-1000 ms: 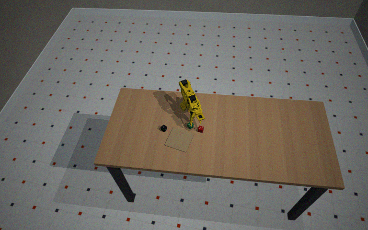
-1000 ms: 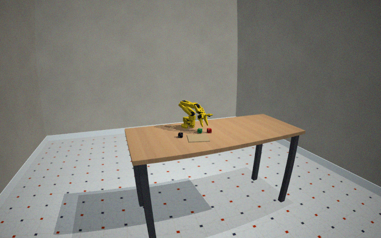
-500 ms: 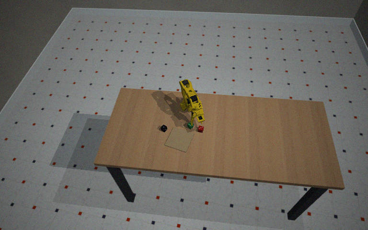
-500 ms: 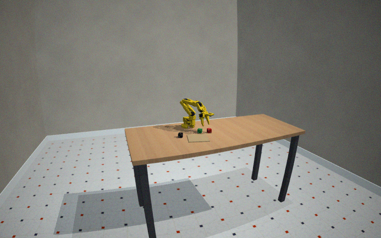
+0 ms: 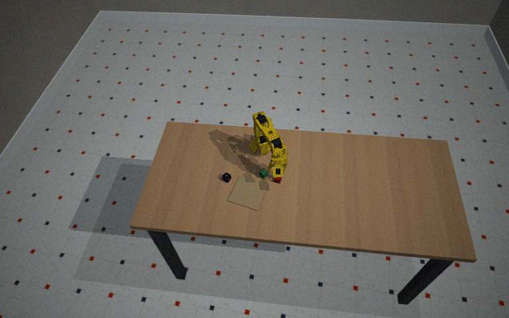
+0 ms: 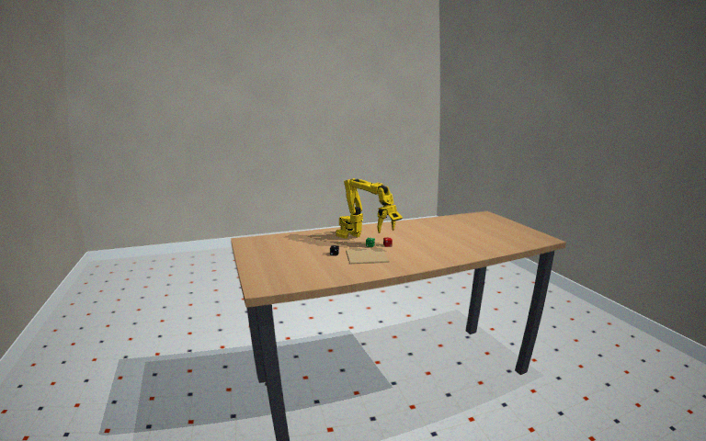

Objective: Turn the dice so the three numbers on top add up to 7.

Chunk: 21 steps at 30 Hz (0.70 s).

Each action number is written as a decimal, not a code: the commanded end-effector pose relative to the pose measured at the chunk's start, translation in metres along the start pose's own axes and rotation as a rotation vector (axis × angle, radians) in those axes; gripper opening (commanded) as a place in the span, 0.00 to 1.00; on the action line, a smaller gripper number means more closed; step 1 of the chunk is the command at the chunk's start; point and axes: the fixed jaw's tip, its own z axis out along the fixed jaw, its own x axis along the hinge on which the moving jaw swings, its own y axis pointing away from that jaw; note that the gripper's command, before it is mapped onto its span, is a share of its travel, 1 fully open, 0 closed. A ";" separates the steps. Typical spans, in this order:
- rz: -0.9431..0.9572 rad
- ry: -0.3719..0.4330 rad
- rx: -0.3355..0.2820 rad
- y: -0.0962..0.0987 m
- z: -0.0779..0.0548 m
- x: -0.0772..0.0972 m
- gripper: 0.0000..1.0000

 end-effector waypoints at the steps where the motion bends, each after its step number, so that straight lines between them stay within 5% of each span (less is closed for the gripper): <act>1: 0.053 0.053 0.031 0.008 -0.005 -0.007 0.35; 10: 0.192 0.144 0.109 0.014 0.004 -0.010 0.35; 21: 0.206 0.152 0.118 0.014 0.005 -0.010 0.35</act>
